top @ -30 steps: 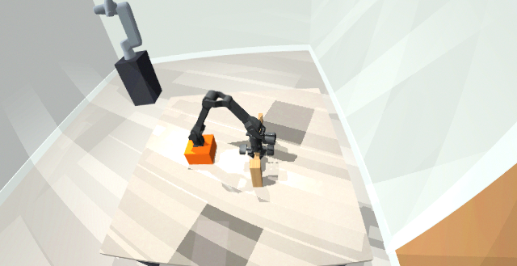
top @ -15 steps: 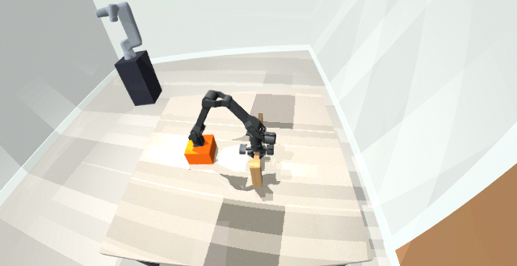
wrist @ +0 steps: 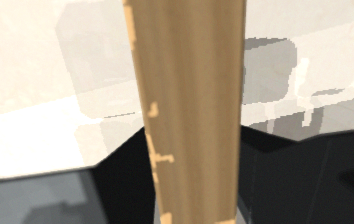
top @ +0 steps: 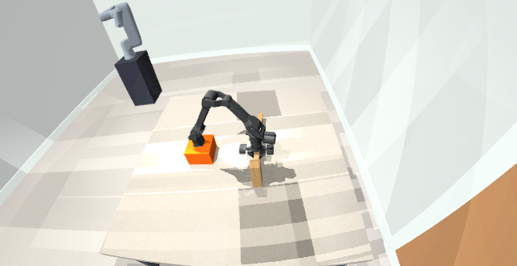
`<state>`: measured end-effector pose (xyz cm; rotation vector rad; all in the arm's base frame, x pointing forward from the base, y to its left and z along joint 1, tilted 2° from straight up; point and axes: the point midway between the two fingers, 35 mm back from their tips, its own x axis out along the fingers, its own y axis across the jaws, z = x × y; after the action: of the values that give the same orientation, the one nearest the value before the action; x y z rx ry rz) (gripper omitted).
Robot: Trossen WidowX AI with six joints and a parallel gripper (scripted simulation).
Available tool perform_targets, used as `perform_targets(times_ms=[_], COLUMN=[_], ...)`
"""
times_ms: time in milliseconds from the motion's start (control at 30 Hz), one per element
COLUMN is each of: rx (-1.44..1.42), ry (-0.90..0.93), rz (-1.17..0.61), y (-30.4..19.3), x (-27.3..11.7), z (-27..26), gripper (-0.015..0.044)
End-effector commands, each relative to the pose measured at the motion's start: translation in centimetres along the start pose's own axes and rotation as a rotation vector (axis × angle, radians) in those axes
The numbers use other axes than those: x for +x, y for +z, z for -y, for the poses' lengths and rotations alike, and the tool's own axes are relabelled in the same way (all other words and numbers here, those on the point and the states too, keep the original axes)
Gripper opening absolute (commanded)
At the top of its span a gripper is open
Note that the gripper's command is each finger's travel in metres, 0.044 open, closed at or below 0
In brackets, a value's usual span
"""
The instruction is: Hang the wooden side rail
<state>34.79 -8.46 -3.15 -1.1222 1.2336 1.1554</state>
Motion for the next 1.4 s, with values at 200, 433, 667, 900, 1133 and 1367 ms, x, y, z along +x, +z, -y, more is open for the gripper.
perform_targets(times_ms=[200, 433, 667, 900, 1133, 1367], rx=[-0.003, -0.003, -0.003, -0.003, -0.003, -0.003], ry=[-0.022, -0.022, -0.022, -0.022, -0.022, -0.022], rz=[-0.001, -0.001, -0.001, -0.001, -0.001, -0.001], y=[-0.02, -0.02, -0.02, -0.02, -0.02, -0.02], x=[-0.95, -1.06, -1.18, -1.3, -1.41, -1.53], z=[0.42, 0.42, 0.42, 0.42, 0.42, 0.41], gripper=[0.0, 0.0, 0.0, 0.0, 0.0, 0.0])
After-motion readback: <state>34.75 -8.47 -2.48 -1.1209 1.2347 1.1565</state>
